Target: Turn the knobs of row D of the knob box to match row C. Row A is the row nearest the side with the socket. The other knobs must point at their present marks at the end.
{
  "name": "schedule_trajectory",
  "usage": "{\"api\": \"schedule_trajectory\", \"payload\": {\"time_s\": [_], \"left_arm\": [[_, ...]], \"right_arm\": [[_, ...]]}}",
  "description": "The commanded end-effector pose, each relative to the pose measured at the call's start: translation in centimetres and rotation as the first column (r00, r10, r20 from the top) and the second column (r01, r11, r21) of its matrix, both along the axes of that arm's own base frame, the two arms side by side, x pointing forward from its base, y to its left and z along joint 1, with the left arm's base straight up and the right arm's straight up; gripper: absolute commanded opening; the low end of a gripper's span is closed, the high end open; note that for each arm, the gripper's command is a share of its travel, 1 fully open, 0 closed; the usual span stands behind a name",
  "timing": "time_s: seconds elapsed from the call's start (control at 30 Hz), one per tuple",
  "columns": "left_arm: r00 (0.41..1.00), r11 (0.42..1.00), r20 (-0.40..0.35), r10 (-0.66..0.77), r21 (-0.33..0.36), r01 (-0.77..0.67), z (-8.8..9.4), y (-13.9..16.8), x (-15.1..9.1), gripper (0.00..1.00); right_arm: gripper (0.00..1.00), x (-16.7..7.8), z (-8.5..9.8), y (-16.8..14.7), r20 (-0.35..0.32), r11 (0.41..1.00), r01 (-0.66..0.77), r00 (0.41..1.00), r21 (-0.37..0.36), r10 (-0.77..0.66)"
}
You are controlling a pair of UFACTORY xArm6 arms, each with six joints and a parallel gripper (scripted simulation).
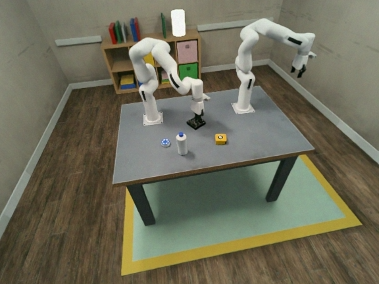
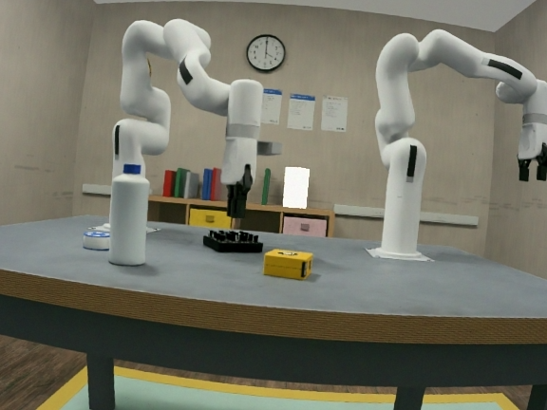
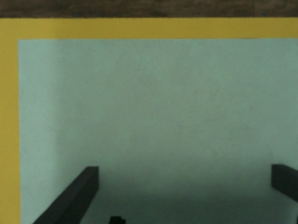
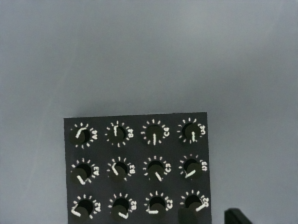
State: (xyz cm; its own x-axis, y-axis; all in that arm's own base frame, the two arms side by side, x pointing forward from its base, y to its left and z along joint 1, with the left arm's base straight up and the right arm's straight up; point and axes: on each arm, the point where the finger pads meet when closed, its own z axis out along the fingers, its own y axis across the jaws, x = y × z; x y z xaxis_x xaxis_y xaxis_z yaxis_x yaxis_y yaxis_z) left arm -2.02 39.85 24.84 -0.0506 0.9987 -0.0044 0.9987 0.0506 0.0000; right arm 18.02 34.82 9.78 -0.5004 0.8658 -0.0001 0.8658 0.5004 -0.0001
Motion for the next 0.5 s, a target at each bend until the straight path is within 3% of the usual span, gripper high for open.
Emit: {"api": "schedule_trajectory", "payload": {"time_s": [0.0, 0.47], "left_arm": [[1.000, 1.000, 0.000, 0.000, 0.004, 0.000, 0.2, 0.1, 0.0, 1.00], [1.000, 1.000, 0.000, 0.000, 0.004, 0.000, 0.2, 0.1, 0.0, 1.00]], "right_arm": [[0.21, 0.1, -0.4, 0.1, 0.002, 1.000, 0.000, 1.000, 0.004, 0.000], [0.21, 0.1, -2.0, 0.1, 0.002, 1.000, 0.000, 1.000, 0.004, 0.000]]}}
